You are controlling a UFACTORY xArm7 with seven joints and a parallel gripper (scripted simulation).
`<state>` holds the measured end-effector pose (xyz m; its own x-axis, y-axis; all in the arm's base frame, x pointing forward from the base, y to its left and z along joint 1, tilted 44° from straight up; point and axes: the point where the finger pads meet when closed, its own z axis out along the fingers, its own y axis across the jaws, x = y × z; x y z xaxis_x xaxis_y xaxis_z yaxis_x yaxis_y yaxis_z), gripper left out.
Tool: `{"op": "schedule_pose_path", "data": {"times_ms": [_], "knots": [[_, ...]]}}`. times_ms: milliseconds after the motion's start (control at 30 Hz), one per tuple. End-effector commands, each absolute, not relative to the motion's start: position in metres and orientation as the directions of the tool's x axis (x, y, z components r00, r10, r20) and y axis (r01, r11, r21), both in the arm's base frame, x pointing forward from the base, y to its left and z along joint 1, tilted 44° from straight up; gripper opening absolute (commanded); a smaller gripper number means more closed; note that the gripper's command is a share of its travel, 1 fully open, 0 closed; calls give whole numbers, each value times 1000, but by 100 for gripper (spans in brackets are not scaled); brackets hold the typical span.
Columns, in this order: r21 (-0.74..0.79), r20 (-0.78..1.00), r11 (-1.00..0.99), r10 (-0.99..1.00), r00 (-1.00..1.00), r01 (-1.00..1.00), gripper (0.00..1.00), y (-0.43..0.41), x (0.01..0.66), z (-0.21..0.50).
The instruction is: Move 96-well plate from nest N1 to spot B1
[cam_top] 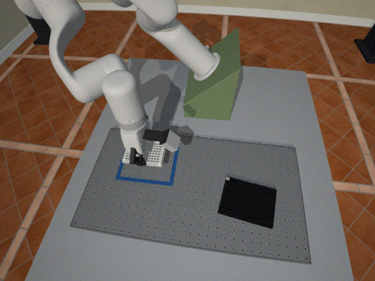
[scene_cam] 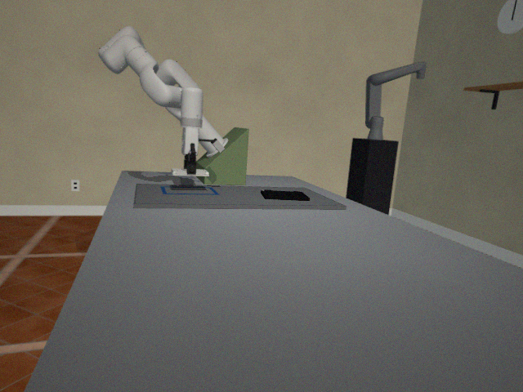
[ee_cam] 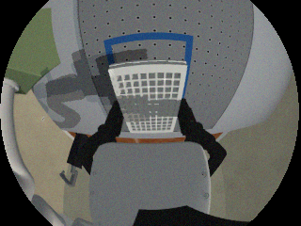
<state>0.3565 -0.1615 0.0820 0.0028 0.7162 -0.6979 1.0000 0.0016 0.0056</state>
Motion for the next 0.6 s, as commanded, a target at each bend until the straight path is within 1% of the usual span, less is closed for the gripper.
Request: {"op": "schedule_pose_path", "data": {"times_ms": [0, 567], "knots": [[9, -699, 5, 715, 3, 1000, 0, -166, 359, 77], [9, -699, 5, 715, 3, 1000, 0, -183, 359, 59]]}}
